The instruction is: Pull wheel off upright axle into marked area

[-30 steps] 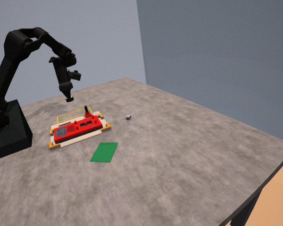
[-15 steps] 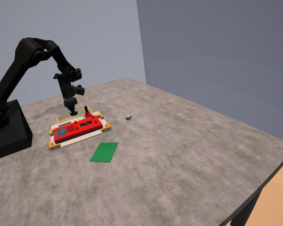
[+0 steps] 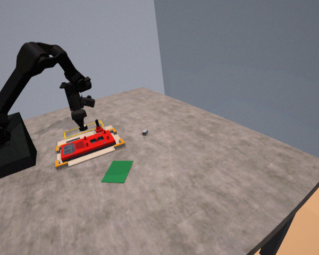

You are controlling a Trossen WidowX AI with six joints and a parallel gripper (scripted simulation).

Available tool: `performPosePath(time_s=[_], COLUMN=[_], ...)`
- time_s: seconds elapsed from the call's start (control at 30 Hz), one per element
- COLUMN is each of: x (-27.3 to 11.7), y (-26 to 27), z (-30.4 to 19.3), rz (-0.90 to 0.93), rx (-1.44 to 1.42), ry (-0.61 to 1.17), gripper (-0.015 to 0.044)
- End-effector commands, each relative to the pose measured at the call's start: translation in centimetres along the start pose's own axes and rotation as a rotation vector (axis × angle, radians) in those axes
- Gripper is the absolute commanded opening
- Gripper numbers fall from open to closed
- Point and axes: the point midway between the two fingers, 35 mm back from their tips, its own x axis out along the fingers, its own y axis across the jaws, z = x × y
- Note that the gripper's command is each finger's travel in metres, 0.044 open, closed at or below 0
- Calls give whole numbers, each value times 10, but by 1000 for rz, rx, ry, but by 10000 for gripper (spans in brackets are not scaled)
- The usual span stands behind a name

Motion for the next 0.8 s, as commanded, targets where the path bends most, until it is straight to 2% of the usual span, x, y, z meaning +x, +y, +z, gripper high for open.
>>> performPosePath(time_s=[0.0, 0.1, 0.2, 0.27, 0.37, 0.4, 0.5, 0.77], x=[-31, -54, -56, -53, -78, -85, -99, -100], y=[3, 2, 2, 1, -12, -18, -32, -33], z=[3, 2, 2, -7, -40, -53, -81, -83], rz=[11, 9, 9, 5, 11, 12, 10, 9], rx=[6, 2, 2, -10, -8, -7, -3, -3], ry=[-13, -16, -16, -20, -17, -15, -12, -11], gripper=[300, 300, 300, 352, 431, 440, 440, 440])
